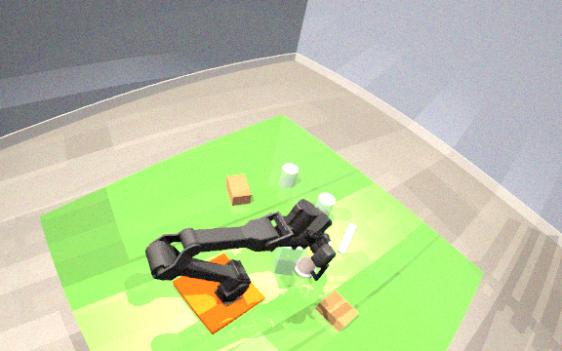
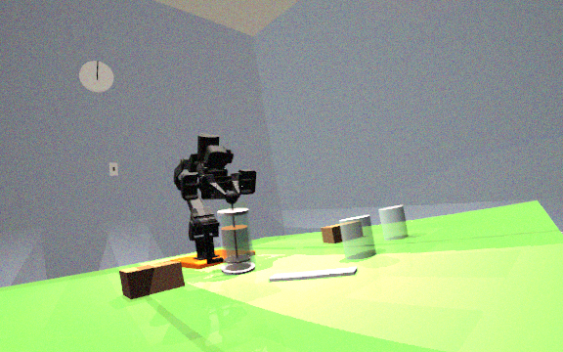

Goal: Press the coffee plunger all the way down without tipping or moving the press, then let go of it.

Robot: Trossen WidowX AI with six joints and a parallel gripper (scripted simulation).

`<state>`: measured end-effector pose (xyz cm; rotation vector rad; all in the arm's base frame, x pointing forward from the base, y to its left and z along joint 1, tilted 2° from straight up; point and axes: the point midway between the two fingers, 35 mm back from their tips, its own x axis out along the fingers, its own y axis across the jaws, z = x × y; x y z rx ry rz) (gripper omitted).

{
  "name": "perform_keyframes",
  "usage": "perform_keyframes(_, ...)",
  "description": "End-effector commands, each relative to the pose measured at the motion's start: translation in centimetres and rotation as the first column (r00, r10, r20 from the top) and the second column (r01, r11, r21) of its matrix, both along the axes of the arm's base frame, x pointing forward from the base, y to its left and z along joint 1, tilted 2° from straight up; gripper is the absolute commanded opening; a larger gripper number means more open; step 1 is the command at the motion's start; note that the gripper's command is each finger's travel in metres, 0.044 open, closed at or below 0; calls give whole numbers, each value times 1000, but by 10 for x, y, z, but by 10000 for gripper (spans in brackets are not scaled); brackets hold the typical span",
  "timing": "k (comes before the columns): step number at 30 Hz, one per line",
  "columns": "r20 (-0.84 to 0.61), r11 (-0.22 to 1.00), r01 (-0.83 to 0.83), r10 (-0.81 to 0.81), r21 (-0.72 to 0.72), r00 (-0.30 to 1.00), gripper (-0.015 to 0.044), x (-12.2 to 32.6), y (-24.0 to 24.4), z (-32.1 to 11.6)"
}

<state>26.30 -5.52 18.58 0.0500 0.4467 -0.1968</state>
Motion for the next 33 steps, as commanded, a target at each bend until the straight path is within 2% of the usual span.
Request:
perform_keyframes(1,-2,1000,0,0,0,1000,119,0,0,-1)
perform_keyframes(4,-2,1000,0,0,0,1000,119,0,0,-1)
perform_keyframes(16,-2,1000,0,0,0,1000,434,0,0,-1)
perform_keyframes(21,-3,1000,0,0,1,1000,440,-1,0,5)
perform_keyframes(29,-18,1000,5,-5,9,1000,440,-27,3,70)
perform_keyframes(33,-20,1000,5,-5,10,1000,440,-30,3,74)
